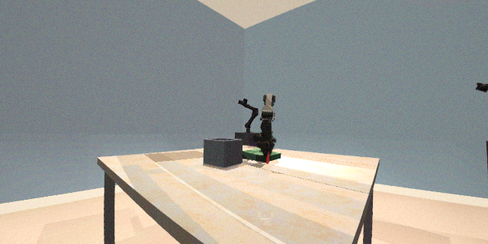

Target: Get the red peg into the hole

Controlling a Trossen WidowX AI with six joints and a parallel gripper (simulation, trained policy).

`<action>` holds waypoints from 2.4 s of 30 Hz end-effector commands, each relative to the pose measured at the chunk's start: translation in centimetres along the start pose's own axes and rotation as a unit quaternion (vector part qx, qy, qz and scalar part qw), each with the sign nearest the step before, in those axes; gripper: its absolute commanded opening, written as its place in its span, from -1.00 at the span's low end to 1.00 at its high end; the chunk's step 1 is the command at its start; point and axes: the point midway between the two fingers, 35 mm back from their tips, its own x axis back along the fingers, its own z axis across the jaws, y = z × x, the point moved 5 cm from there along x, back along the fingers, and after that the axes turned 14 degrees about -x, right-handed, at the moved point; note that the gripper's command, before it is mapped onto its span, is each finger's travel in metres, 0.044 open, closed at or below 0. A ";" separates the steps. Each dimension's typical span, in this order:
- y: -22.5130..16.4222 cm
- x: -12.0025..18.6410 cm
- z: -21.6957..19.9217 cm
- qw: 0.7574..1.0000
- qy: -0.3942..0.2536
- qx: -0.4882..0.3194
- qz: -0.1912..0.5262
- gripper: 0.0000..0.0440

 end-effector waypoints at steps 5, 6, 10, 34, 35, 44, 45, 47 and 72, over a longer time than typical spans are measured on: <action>-0.1 -0.9 0.7 1.000 0.007 0.000 -0.005 -0.24; -0.2 -1.0 0.9 1.000 0.008 0.002 -0.005 -0.33; -0.5 -1.0 1.3 1.000 0.016 0.011 0.000 -0.80; -1.2 8.0 3.8 0.988 0.134 0.024 0.075 -1.00; -1.0 8.5 3.9 0.987 0.139 0.025 0.075 -1.00; 1.1 12.5 4.6 0.980 0.186 0.022 0.059 -1.00; 1.4 12.9 4.7 0.980 0.190 0.021 0.056 -1.00; 2.0 13.6 4.8 0.979 0.197 0.017 0.049 -1.00; 9.6 15.8 7.2 0.981 0.190 -0.044 -0.020 -1.00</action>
